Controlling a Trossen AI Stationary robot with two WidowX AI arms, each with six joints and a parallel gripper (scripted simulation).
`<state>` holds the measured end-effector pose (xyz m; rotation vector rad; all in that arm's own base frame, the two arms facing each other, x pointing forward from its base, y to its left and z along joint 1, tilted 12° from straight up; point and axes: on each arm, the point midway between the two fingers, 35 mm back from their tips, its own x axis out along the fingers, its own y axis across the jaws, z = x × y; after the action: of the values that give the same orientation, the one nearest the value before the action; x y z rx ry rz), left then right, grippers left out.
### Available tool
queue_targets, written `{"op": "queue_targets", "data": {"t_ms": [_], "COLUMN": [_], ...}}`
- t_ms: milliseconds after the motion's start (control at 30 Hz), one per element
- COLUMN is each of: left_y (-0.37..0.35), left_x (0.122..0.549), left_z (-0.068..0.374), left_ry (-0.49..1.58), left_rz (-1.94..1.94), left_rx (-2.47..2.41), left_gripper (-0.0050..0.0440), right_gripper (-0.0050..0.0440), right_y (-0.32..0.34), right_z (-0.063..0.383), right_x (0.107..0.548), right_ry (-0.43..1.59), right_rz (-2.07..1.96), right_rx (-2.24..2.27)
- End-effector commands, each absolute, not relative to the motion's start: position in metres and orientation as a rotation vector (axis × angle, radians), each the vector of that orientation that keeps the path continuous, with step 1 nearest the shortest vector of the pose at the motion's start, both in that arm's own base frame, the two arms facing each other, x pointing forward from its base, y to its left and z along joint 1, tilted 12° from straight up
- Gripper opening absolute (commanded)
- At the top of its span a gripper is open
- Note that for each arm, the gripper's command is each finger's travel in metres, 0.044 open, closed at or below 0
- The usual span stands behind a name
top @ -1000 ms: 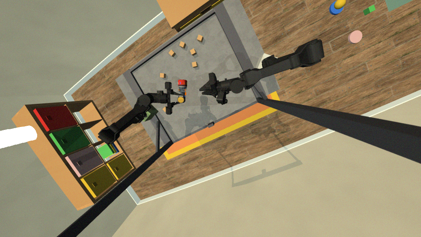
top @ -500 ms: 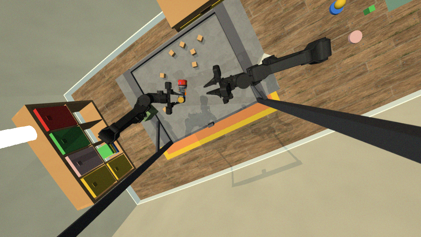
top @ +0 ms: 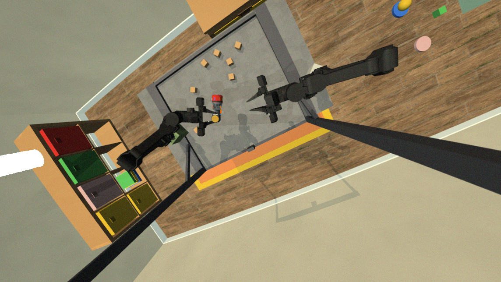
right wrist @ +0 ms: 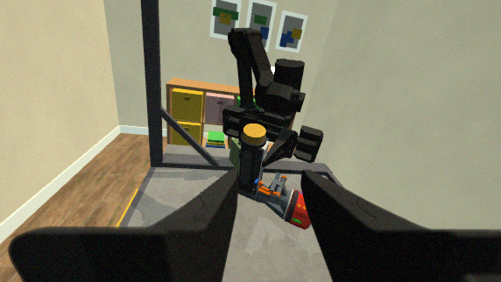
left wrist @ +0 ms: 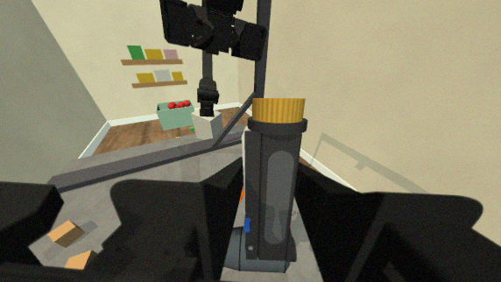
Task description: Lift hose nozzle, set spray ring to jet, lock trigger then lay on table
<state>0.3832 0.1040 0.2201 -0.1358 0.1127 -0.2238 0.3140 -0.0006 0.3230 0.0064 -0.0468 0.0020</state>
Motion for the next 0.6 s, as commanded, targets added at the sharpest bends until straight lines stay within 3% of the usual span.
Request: {"op": "queue_targets", "data": {"t_ms": [0,567], "left_y": [0.1044,0.1044], "left_x": [0.3833,0.3833], "left_z": [0.2348,0.2348], "left_ry": [0.077,0.077], "left_rz": [-0.224,-0.224], "left_rx": [-0.104,-0.104], "left_gripper": [0.0167,0.0167], "right_gripper": [0.0172,0.0172], "right_y": [-0.0008,-0.0005], "right_z": [0.3308,0.3290], "right_x": [0.3119,0.3144], "right_ry": [-0.068,-0.066], "right_rz": [0.002,-0.002], "right_rx": [0.000,0.000]}}
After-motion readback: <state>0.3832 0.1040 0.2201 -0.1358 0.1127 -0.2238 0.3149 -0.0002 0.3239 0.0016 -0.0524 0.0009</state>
